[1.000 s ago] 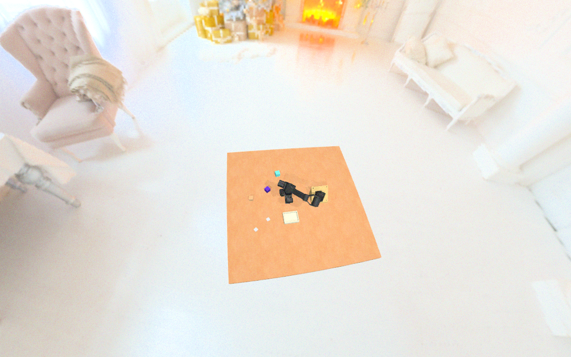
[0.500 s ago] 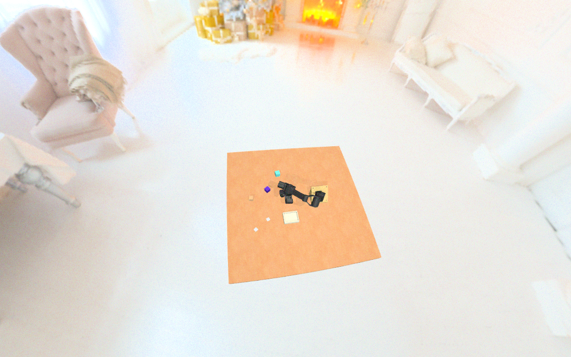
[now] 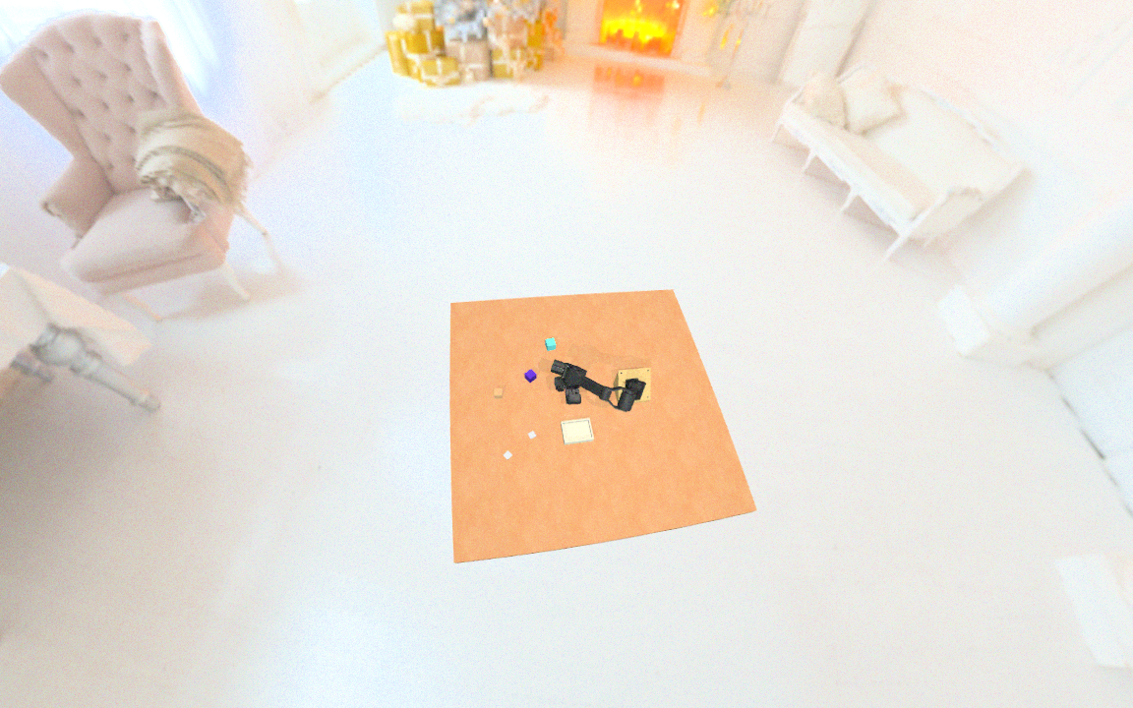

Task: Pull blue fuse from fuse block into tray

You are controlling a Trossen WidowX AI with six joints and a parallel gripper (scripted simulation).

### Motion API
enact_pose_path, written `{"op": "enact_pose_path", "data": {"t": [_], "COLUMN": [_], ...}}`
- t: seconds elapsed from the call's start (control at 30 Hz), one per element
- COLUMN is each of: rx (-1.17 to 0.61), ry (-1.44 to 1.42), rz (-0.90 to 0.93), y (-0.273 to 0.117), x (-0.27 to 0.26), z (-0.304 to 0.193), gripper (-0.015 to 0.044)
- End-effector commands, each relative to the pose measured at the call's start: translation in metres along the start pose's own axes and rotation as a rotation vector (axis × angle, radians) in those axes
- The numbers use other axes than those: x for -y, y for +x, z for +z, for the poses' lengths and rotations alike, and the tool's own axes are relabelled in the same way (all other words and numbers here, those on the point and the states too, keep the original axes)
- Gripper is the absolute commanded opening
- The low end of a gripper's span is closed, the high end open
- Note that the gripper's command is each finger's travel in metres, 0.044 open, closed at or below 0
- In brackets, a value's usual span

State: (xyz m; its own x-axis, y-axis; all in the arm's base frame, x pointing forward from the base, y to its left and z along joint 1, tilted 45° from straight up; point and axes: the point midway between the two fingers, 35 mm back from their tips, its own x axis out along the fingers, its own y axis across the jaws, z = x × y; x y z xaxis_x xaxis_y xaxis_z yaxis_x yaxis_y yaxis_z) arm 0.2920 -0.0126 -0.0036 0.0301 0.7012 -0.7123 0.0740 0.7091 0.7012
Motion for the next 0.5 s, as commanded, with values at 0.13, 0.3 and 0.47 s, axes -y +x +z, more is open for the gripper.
{"op": "enact_pose_path", "data": {"t": [0.13, 0.3, 0.47], "rx": [0.001, 0.001, -0.001], "ry": [0.004, 0.004, 0.000], "rz": [0.005, 0.005, 0.001], "y": [0.0077, 0.0083, 0.0072], "x": [-0.0010, -0.0010, -0.0003], "z": [0.0001, 0.0000, -0.0003], "gripper": [0.0064, 0.0064, 0.0044]}}
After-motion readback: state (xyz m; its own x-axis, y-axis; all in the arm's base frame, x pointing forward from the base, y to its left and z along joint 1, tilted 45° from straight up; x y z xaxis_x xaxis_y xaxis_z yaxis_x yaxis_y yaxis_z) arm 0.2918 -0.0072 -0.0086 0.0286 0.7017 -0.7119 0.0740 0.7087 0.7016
